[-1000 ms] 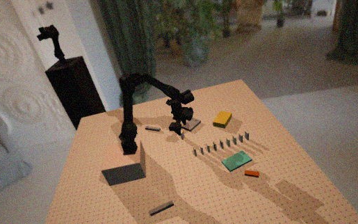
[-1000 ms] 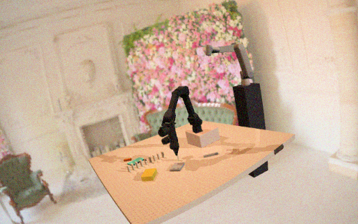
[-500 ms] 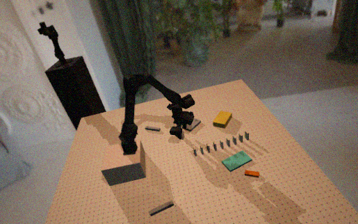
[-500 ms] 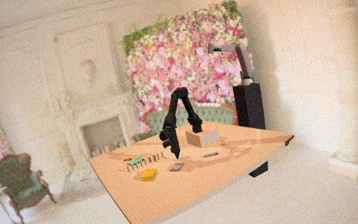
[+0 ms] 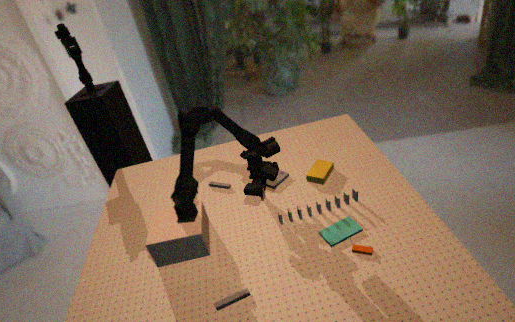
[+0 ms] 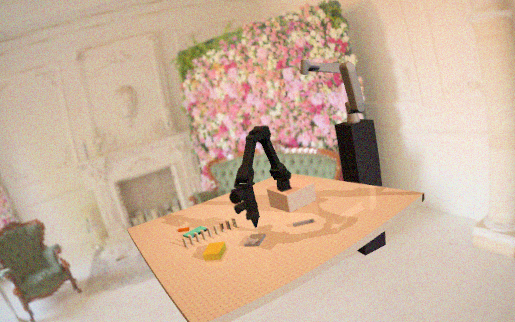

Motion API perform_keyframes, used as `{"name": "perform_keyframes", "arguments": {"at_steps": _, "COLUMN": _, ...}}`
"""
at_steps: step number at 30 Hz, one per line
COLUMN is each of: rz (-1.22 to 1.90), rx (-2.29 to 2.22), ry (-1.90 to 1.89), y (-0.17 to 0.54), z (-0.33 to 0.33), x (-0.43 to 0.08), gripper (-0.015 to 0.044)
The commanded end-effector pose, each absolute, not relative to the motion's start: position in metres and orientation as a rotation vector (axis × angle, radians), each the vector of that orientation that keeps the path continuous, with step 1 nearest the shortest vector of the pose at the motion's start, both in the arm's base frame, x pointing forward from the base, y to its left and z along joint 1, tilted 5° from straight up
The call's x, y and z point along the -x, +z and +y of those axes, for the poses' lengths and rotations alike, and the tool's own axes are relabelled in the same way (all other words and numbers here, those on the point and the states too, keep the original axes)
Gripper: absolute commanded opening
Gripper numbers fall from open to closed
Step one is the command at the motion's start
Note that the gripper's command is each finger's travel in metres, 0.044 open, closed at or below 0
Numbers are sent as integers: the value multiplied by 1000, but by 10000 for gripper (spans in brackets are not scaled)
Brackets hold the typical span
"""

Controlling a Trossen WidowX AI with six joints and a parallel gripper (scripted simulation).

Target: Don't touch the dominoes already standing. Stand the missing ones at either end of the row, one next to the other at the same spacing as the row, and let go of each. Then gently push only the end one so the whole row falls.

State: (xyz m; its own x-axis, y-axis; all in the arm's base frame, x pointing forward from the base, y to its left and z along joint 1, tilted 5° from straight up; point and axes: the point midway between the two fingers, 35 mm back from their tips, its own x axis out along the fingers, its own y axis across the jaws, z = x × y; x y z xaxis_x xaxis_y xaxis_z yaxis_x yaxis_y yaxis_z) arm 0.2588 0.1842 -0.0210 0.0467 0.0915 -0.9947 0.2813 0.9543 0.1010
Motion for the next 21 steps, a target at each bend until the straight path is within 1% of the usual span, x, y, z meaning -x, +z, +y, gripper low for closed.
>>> {"name": "perform_keyframes", "arguments": {"at_steps": 1, "rz": 1531, "rx": -303, "ry": -154, "y": -23, "z": 184, "x": -258, "gripper": 107}}
{"name": "perform_keyframes", "arguments": {"at_steps": 11, "rz": 1524, "rx": -288, "ry": -128, "y": -16, "z": 181, "x": -262, "gripper": 107}}
{"name": "perform_keyframes", "arguments": {"at_steps": 14, "rz": 1524, "rx": -293, "ry": -135, "y": 32, "z": 182, "x": -265, "gripper": 107}}
{"name": "perform_keyframes", "arguments": {"at_steps": 18, "rz": 1524, "rx": -300, "ry": -146, "y": 101, "z": 175, "x": -257, "gripper": 107}}
{"name": "perform_keyframes", "arguments": {"at_steps": 21, "rz": 1524, "rx": -301, "ry": -148, "y": 112, "z": 172, "x": -254, "gripper": 107}}
